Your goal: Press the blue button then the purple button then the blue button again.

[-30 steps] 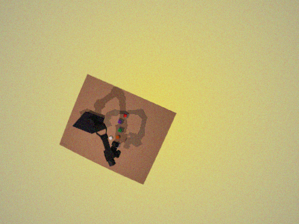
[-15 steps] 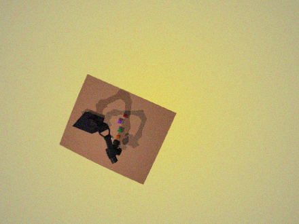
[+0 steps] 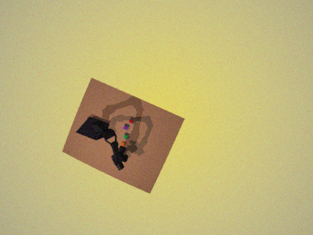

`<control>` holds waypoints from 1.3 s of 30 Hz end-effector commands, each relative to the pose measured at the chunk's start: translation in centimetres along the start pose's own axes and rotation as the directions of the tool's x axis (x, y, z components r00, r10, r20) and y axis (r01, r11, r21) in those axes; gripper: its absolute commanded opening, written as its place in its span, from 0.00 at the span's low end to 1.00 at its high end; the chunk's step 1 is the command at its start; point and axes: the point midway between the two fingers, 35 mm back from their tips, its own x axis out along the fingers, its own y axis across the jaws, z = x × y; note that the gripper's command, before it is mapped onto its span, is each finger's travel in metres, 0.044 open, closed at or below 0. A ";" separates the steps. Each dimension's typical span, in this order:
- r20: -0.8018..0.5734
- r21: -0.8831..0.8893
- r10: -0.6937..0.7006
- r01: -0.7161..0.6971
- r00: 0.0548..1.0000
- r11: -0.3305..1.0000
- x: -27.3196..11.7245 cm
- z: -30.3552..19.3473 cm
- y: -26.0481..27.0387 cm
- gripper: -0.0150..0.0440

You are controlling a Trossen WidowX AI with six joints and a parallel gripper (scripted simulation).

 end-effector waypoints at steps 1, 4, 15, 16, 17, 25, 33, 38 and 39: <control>-0.005 0.005 0.006 -0.006 1.000 1.000 0.4 -0.1 0.1 0.29; -0.005 0.005 0.006 -0.006 1.000 1.000 0.4 -0.1 0.1 0.29; -0.005 0.005 0.006 -0.006 1.000 1.000 0.4 -0.1 0.1 0.29; -0.005 0.005 0.006 -0.006 1.000 1.000 0.4 -0.1 0.1 0.29; -0.005 0.005 0.006 -0.006 1.000 1.000 0.4 -0.1 0.1 0.29; -0.005 0.005 0.004 -0.004 1.000 1.000 -3.1 -0.1 0.2 0.33; 0.022 -0.029 -0.021 0.022 1.000 0.999 -5.9 2.5 9.3 0.69; 0.028 -0.035 -0.022 0.023 0.999 0.999 -7.3 2.6 16.2 0.91; 0.026 -0.031 -0.022 0.022 0.999 0.999 -7.5 2.4 17.8 0.93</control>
